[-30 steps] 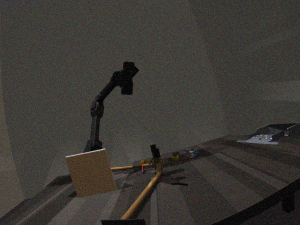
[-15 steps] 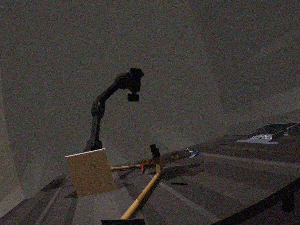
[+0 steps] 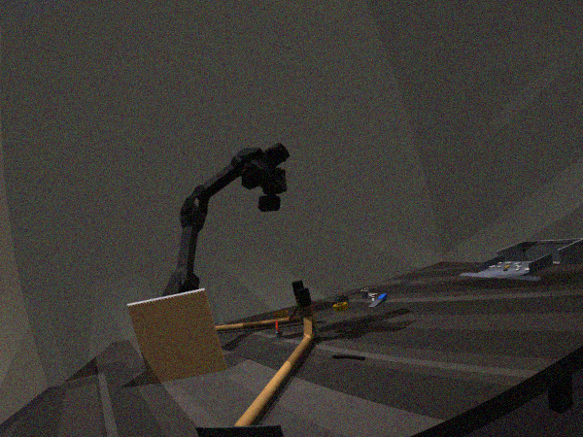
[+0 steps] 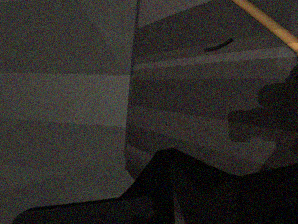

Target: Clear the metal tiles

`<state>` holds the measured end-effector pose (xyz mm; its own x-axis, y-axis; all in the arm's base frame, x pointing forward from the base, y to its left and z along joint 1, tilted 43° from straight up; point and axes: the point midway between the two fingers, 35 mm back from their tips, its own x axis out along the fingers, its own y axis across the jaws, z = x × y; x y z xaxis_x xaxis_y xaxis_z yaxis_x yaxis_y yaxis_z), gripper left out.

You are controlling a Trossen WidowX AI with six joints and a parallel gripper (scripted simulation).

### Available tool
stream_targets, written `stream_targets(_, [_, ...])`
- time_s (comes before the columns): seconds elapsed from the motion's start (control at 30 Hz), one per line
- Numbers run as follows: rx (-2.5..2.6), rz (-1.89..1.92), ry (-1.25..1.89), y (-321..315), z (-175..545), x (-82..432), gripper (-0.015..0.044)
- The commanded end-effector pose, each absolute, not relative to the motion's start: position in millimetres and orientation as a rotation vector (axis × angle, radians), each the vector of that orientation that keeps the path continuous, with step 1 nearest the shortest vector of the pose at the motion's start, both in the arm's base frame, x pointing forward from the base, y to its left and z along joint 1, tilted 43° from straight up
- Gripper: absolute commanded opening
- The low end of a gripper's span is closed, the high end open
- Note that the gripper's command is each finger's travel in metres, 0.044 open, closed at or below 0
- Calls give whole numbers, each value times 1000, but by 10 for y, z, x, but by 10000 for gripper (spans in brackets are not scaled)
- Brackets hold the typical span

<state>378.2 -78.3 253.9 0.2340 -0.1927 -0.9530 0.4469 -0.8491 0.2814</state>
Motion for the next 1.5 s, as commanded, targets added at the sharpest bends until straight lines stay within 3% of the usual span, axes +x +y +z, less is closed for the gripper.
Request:
stream_targets(0.0, [2039,-1682,274,-674,2461,3796,0])
stream_targets(1.47, [2316,-2181,792,735,1849,3623,0])
